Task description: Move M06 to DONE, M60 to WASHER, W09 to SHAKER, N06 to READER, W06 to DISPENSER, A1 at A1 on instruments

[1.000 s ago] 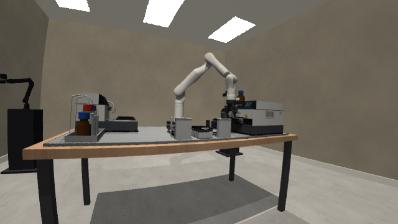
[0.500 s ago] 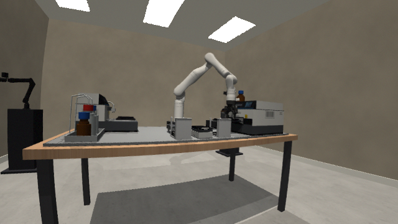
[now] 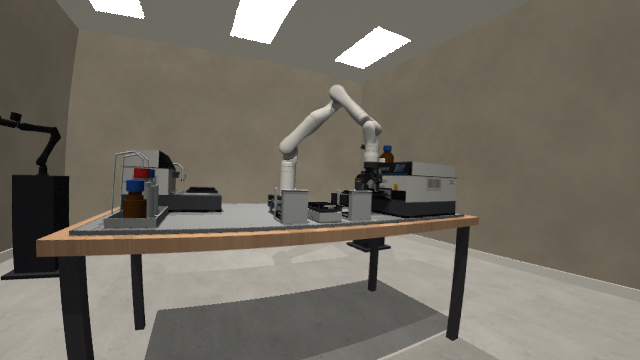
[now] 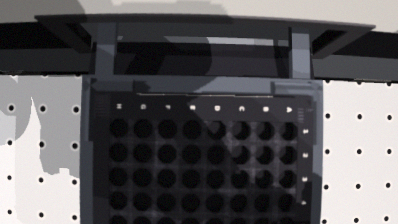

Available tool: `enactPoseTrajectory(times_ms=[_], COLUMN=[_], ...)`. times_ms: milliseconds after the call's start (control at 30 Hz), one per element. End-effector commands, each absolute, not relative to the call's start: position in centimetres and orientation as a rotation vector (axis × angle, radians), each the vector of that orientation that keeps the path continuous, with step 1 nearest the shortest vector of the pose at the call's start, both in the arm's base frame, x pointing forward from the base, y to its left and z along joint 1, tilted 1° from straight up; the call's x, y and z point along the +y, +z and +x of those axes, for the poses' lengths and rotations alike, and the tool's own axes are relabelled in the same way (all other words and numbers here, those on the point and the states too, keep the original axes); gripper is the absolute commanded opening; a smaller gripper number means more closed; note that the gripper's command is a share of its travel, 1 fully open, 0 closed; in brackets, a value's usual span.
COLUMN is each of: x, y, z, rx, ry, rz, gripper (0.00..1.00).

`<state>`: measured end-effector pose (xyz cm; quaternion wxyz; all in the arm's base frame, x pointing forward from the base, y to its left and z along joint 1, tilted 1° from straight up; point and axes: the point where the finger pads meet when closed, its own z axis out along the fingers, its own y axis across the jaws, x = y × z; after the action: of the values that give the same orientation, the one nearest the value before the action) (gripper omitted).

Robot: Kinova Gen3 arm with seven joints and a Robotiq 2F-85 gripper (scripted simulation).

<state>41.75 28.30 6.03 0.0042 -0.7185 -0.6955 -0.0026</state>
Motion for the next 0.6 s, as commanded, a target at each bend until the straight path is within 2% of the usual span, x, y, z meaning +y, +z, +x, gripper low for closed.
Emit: enactPoseTrajectory(times_ms=[0,133,167,567], x=[28.33,28.33,28.33,28.33], y=[6.11,6.13,6.13,6.13], z=[41.79,41.79,41.79,41.79], rx=[-2.179,-2.179,-2.179,-2.179], ry=[-0.011,-0.011,-0.011,-0.011], rz=[-2.251,-2.251,-2.251,-2.251], gripper=[1.00,1.00,0.94,0.94])
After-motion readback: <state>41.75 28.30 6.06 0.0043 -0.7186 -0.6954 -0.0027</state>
